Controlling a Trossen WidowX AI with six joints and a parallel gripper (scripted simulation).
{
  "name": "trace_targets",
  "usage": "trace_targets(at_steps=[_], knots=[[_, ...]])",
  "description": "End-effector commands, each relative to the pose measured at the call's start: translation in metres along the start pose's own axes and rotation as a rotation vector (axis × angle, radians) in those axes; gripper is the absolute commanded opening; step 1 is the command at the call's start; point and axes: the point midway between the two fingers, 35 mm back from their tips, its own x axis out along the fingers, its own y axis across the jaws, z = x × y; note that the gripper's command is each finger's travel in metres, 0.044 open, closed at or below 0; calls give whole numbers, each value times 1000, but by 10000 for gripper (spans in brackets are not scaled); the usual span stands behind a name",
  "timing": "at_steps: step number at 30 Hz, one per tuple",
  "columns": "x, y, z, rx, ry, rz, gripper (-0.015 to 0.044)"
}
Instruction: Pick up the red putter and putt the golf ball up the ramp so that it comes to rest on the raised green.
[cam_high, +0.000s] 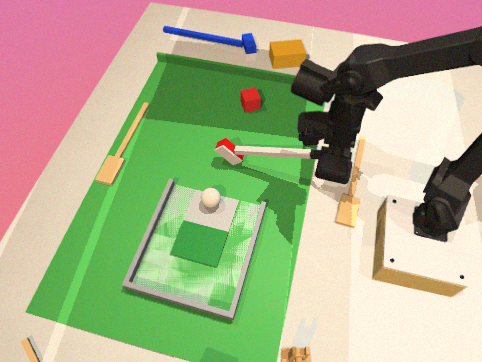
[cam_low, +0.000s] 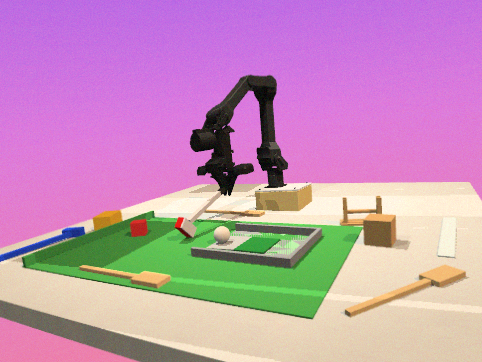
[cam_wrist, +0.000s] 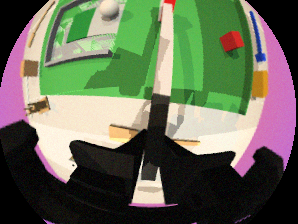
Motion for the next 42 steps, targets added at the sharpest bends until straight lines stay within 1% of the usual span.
trace_targets(at_steps=[1, 7, 9, 11, 12, 42], knots=[[-19, 0, 5, 2, -22, -6, 0], [-53, 1, 3, 2, -22, -6, 0], [-56, 1, 2, 2, -22, -6, 0], [-56, 1, 2, 2, -22, -6, 0], [-48, 1, 1, 0, -10, -3, 0], [-48, 1, 1, 0, -10, -3, 0]])
